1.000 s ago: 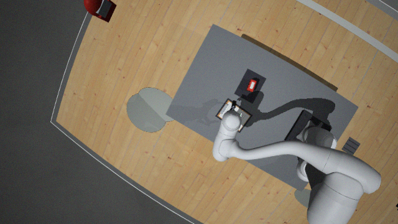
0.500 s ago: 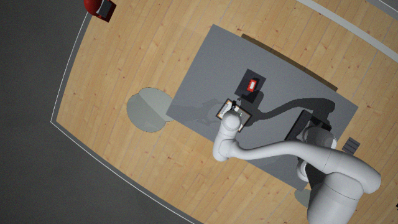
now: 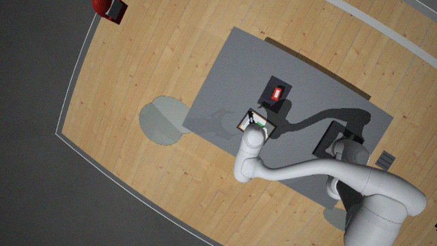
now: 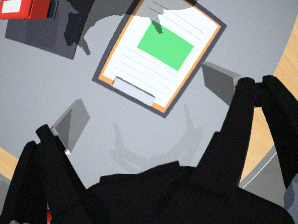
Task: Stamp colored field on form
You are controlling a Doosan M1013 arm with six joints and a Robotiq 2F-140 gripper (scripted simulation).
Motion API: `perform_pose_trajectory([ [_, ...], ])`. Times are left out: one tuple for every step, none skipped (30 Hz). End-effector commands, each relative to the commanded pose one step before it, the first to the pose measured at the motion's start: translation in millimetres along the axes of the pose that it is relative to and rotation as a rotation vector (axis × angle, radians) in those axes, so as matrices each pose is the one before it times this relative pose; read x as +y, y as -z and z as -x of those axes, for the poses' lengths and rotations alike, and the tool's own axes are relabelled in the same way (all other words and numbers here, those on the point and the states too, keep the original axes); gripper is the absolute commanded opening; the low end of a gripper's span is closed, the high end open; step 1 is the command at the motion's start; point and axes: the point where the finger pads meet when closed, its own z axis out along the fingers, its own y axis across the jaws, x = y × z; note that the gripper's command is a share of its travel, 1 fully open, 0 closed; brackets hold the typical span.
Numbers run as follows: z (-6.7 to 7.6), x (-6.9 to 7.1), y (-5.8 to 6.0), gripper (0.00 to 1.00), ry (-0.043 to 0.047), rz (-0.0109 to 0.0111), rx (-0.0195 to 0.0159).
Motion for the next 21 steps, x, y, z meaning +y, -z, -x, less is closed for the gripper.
perform_pose_trajectory([
  [0.02, -0.5, 18.56, 1.0, 0.27847, 0.01844, -0.00814],
  [-0.11, 0.06, 6.94, 1.0, 0.04216, -0.0033, 0.00104],
  [-0.15, 0.09, 6.58, 1.0, 0.0421, -0.00256, 0.00095],
  [-0.18, 0.12, 6.07, 1.0, 0.05215, -0.0017, 0.00072],
  [-0.19, 0.15, 5.44, 1.0, 0.05632, -0.00142, 0.00055],
  [-0.18, 0.16, 4.72, 1.0, 0.05602, -0.00136, 0.00045],
  [-0.16, 0.16, 3.92, 1.0, 0.05535, -0.00109, 0.00033],
  [-0.13, 0.14, 3.09, 1.0, 0.05509, -0.00066, 0.00011],
  [-0.09, 0.12, 2.27, 1.0, 0.05499, -0.00013, -0.0002],
  [-0.06, 0.08, 1.5, 1.0, 0.05488, 0.00048, -0.00064],
  [-0.03, 0.05, 0.84, 1.0, 0.05476, 0.00119, -0.00124],
  [-0.01, 0.02, 0.33, 1.0, 0.05453, 0.00199, -0.0021],
  [0.0, 0.0, 0.05, 1.0, 0.05425, 0.0028, -0.00317],
  [0.0, 0.0, 0.0, 1.0, 0.05408, 0.00361, -0.00453],
  [0.0, 0.0, 0.0, 1.0, 0.04556, 0.00384, -0.00537],
  [0.0, 0.0, 0.0, 1.0, 0.0, 0.0, 0.0],
  [0.0, 0.0, 0.0, 1.0, 0.0, 0.0, 0.0],
  [0.0, 0.0, 0.0, 1.0, 0.0, 0.0, 0.0],
  [-0.07, 0.02, -0.01, 0.5, 0.0, 0.0, 0.0],
  [-0.49, 0.15, -0.09, 0.5, 0.00003, 0.00001, -0.00002],
  [-1.25, 0.39, -0.24, 0.5, 0.00008, 0.00003, -0.00004],
])
